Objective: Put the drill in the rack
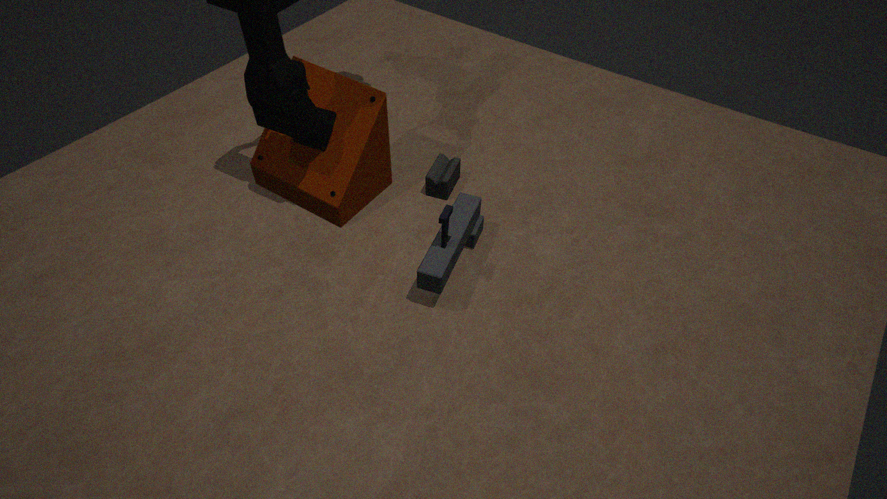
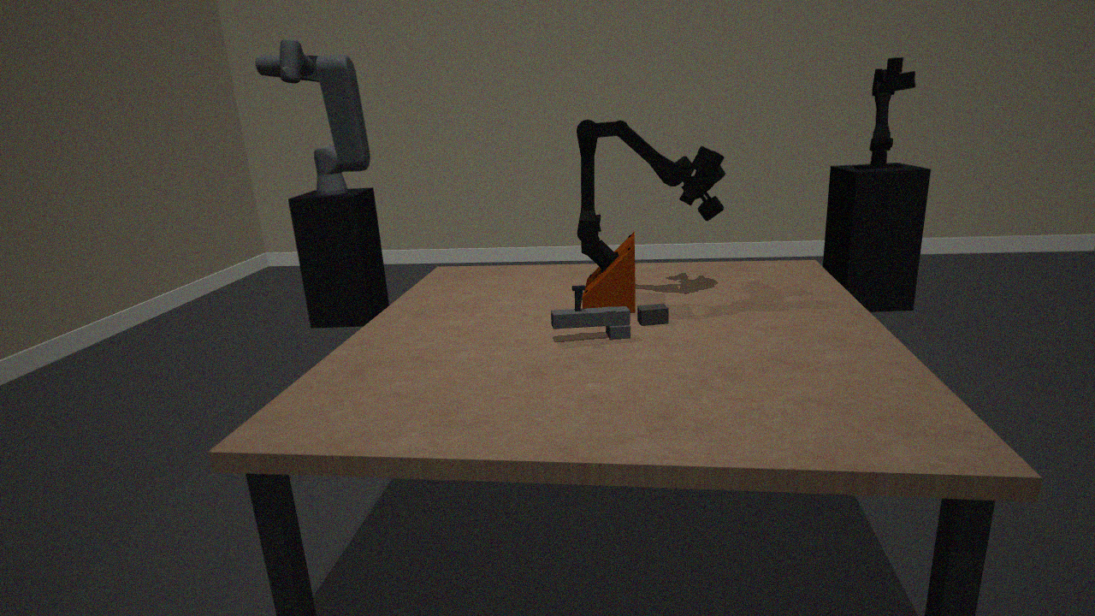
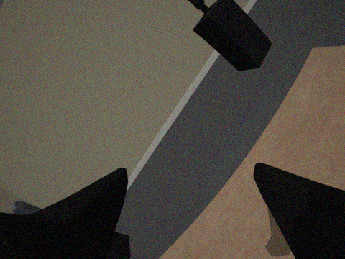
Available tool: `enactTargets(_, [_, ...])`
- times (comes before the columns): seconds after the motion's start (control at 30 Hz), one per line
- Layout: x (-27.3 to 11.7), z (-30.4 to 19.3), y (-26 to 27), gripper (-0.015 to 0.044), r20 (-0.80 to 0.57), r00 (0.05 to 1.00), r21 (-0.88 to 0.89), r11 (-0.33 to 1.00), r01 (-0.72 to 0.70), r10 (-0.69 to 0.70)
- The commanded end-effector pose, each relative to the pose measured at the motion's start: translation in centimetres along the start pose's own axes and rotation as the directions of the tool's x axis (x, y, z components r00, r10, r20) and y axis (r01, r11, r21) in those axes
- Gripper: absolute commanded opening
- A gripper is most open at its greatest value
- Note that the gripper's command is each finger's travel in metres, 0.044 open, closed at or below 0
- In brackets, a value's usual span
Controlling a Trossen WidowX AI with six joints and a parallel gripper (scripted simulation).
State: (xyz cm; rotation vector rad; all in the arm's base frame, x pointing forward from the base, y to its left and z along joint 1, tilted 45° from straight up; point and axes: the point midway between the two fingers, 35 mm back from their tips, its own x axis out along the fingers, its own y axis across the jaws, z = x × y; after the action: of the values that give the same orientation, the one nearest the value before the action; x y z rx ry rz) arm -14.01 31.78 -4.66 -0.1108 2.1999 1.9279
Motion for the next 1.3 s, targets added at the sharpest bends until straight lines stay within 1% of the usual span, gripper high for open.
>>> enactTargets(0.0, [0.0,0.0,0.0,0.0374,0.000,1.000,0.000,1.000,0.000,0.000])
enactTargets(0.27, [-0.1,0.1,-0.1,0.0164,0.007,1.000,0.002,1.000,0.007,-0.007])
enactTargets(0.33, [-1.3,1.2,-0.6,0.0111,0.058,0.996,0.019,0.998,0.061,-0.062])
enactTargets(0.47, [-5.5,3.7,-2.3,0.0006,0.194,0.953,0.099,0.971,0.217,-0.233])
enactTargets(0.57, [-9.3,4.9,-3.6,0.0000,0.272,0.891,0.187,0.928,0.321,-0.363])
enactTargets(0.67, [-13.7,5.5,-4.9,0.0000,0.329,0.808,0.298,0.866,0.402,-0.489])
enactTargets(0.77, [-18.4,5.2,-6.1,0.0000,0.353,0.712,0.415,0.783,0.463,-0.608])
enactTargets(0.87, [-23.0,4.0,-7.0,0.0000,0.343,0.609,0.532,0.682,0.501,-0.715])
enactTargets(0.97, [-27.5,2.0,-7.8,0.0000,0.300,0.507,0.642,0.564,0.519,-0.808])
enactTargets(1.07, [-31.8,-0.8,-8.2,0.0000,0.228,0.412,0.738,0.433,0.518,-0.882])
enactTargets(1.27, [-39.3,-8.3,-7.8,0.0000,0.016,0.259,0.869,0.142,0.474,-0.966])
